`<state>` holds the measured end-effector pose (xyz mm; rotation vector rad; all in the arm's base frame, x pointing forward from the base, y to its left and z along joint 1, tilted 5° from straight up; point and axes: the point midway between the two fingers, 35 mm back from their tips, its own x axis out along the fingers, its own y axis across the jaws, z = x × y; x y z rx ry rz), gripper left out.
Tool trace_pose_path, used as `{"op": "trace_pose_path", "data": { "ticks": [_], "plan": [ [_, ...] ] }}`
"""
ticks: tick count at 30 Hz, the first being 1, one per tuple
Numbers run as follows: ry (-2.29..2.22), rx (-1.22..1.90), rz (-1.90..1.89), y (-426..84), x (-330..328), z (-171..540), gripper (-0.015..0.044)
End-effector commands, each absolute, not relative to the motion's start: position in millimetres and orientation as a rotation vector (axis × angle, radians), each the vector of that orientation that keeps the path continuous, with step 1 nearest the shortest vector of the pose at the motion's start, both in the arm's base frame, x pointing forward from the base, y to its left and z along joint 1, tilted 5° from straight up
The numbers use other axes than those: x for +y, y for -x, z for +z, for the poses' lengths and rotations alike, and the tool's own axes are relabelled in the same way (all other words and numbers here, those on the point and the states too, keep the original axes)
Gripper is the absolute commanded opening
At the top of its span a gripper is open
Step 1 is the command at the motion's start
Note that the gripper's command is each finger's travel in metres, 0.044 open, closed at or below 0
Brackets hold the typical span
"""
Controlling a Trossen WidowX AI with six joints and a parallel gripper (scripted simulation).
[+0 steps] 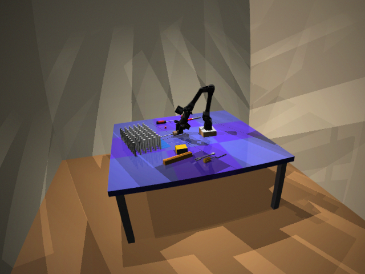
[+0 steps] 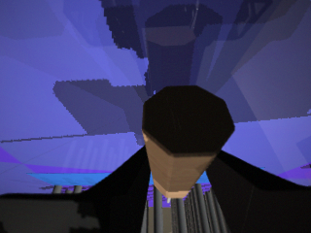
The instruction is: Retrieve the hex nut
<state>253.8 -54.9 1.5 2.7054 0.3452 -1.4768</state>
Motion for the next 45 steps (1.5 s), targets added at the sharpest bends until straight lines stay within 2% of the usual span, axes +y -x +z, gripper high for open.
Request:
{"op": "trace_pose_path", "data": {
  "ticks": [1, 12, 45],
  "plan": [
    [-2.71, 0.346, -1.451, -253, -57, 8, 0.0],
    [-2.708, 0.345, -1.456, -216, -63, 11, 0.0],
    [-2.707, 0.345, -1.453, -227, -73, 144, 0.0]
  ]
}}
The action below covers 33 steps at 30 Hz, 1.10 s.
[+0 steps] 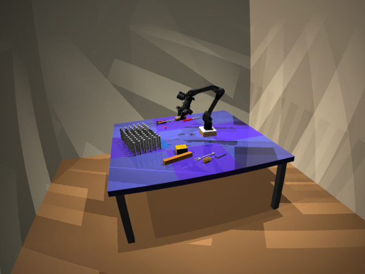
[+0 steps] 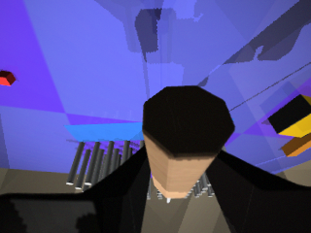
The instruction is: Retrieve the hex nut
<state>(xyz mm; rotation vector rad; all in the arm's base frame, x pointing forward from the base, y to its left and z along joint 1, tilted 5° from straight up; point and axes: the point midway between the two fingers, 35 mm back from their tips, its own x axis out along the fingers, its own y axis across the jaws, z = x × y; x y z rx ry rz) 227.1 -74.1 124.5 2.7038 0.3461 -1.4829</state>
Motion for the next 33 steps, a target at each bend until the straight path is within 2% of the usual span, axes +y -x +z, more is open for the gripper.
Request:
{"op": "trace_pose_path", "data": {
  "ticks": [1, 18, 33],
  "plan": [
    [-2.703, 0.345, -1.484, -227, -75, 125, 0.0],
    [-2.672, 0.27, -1.545, -220, -158, 144, 0.0],
    [-2.673, 0.222, -1.576, -187, -237, 153, 0.0]
  ]
}}
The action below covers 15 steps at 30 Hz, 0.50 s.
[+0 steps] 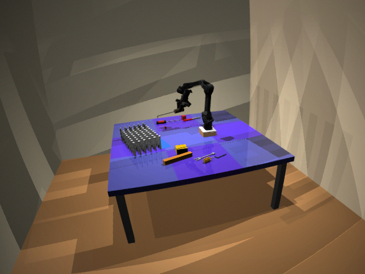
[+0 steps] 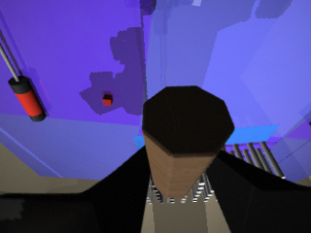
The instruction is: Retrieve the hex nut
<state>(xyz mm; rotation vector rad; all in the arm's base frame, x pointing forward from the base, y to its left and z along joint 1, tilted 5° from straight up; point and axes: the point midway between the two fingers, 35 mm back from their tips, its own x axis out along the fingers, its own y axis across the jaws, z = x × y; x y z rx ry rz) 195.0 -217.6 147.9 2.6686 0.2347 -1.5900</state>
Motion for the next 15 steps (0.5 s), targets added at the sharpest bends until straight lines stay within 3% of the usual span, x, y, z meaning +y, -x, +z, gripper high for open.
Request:
{"op": "trace_pose_path", "data": {
  "ticks": [1, 15],
  "plan": [
    [-2.674, 0.219, -1.577, -184, -242, 153, 0.0],
    [-2.701, 0.175, -1.572, -127, -308, 153, 0.0]
  ]
}}
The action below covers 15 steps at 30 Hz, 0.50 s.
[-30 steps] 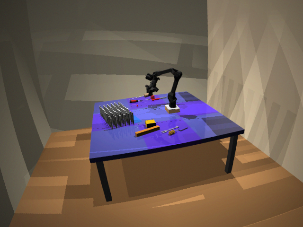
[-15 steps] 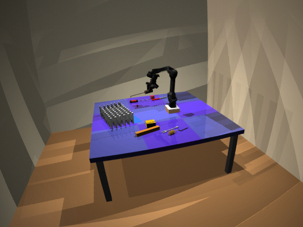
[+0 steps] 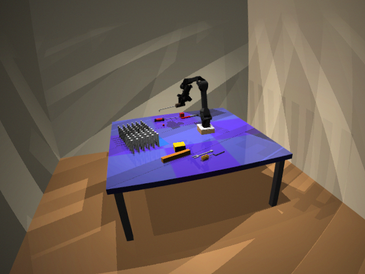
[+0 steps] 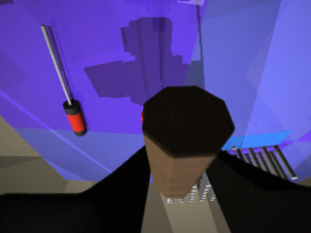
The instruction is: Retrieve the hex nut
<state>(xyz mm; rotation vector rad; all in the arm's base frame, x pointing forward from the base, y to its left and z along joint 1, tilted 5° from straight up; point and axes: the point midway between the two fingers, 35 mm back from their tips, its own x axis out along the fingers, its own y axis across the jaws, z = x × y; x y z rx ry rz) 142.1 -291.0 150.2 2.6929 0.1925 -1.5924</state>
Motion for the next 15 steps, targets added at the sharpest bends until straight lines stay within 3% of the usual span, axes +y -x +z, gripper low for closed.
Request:
{"op": "trace_pose_path", "data": {
  "ticks": [1, 15],
  "plan": [
    [-2.704, 0.172, -1.57, -122, -312, 152, 0.0],
    [-2.746, 0.116, -1.527, -44, -360, 144, 0.0]
  ]
}}
